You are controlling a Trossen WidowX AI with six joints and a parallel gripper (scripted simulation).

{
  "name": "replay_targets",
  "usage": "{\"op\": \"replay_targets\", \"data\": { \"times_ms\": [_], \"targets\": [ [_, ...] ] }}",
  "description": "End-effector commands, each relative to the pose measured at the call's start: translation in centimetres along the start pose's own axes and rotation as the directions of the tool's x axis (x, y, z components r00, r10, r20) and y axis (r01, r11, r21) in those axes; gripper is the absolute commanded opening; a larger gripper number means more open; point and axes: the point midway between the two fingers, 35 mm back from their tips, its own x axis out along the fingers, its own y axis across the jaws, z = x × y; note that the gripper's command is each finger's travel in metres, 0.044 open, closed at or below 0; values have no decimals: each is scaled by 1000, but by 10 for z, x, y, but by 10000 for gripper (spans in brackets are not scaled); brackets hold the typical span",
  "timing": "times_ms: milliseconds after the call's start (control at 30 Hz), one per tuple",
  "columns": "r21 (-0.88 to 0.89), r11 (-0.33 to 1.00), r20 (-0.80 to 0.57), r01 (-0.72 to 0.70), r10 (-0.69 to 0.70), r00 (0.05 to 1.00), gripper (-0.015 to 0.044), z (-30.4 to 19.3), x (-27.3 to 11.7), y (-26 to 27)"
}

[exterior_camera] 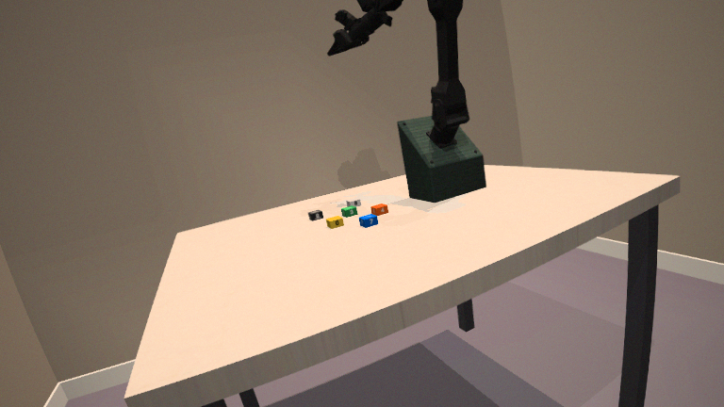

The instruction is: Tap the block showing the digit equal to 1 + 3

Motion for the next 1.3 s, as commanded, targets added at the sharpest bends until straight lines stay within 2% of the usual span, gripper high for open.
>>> {"op": "replay_targets", "data": {
  "times_ms": [0, 167, 300, 533, 633, 1267],
  "targets": [
    [-80, 989, -172, -128, 112, 979, 400, -35, 42, 51],
    [-155, 942, -380, -298, 221, 898, 400, -84, 77, 113],
    [-189, 877, -552, -443, 278, 786, 400, -131, 93, 162],
    [-160, 709, -825, -687, 286, 487, 400, -226, 91, 236],
    [-121, 645, -894, -754, 259, 365, 400, -259, 81, 255],
    [-119, 643, -897, -757, 258, 360, 400, -260, 81, 256]
  ]
}}
